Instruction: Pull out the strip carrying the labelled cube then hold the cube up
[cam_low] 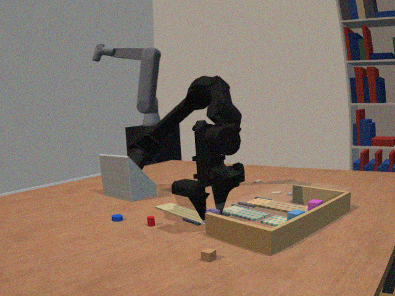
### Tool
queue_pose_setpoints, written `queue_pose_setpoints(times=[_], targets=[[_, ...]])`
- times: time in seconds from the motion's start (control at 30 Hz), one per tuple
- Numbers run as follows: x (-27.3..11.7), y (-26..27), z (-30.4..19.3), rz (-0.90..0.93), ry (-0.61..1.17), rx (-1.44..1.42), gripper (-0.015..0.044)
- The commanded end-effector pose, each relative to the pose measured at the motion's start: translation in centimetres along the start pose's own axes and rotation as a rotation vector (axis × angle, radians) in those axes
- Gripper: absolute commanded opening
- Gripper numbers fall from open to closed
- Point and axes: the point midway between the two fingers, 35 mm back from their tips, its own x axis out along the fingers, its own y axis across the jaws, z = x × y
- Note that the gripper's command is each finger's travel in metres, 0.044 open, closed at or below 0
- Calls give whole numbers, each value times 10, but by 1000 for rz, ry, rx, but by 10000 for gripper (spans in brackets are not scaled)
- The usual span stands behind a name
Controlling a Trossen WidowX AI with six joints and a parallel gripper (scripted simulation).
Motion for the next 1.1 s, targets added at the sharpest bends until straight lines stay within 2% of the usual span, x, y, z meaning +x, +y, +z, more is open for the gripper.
queue_pose_setpoints(times=[0.0,0.13,0.27,0.47,0.6,1.07], targets=[[7,0,-2,5,3,9,250],[9,0,-2,5,3,9,250],[7,1,-1,1,2,0,145],[7,1,-1,1,2,0,105],[5,1,-3,1,2,0,0],[-34,6,-58,3,6,11,0]])
